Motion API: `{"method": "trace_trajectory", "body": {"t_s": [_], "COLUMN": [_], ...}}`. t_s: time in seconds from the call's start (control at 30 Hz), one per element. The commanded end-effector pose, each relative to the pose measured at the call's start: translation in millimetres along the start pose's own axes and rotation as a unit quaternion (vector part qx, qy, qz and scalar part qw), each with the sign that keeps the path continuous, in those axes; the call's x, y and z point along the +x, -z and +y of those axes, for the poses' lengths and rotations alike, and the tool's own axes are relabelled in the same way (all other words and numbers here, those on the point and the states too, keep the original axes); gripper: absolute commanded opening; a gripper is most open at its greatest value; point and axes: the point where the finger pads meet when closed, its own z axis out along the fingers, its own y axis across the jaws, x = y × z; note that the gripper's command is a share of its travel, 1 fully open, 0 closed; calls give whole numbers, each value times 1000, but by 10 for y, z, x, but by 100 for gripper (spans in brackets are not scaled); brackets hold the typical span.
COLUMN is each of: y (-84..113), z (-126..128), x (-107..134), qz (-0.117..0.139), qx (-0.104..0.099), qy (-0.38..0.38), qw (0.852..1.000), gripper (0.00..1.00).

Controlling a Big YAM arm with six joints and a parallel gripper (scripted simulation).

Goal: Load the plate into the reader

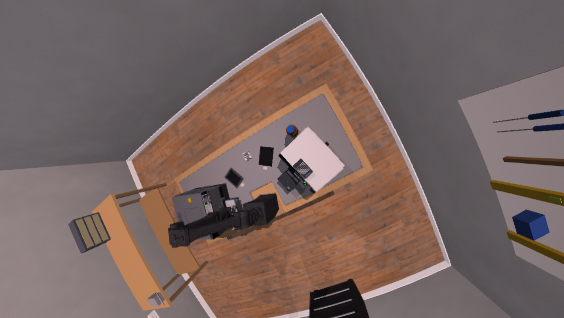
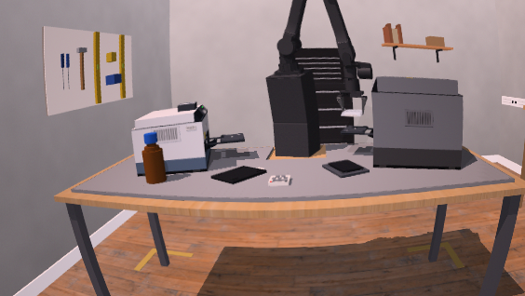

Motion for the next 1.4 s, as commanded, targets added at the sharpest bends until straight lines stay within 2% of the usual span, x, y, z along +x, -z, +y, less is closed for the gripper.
{"method": "trace_trajectory", "body": {"t_s": [0.0,0.23,0.33,0.43,0.63,0.8,0.97,1.07,1.2,1.37], "y": [-28,-67,-103,-136,-111,-156,-151,-158,-185,-173], "z": [-112,-156,-25,20,-183,-160,16,38,-101,-144], "x": [46,46,26,17,46,36,19,14,26,32], "qz": [1,2,0,0,3,2,0,-1,1,2], "qx": [12,17,2,-1,21,17,-2,-7,8,16], "qy": [-2,-3,0,1,-3,-3,1,2,-1,-2], "qw": [1000,1000,1000,1000,1000,1000,1000,1000,1000,1000], "gripper": [86,86,86,86,86,86,86,86,86,86]}}
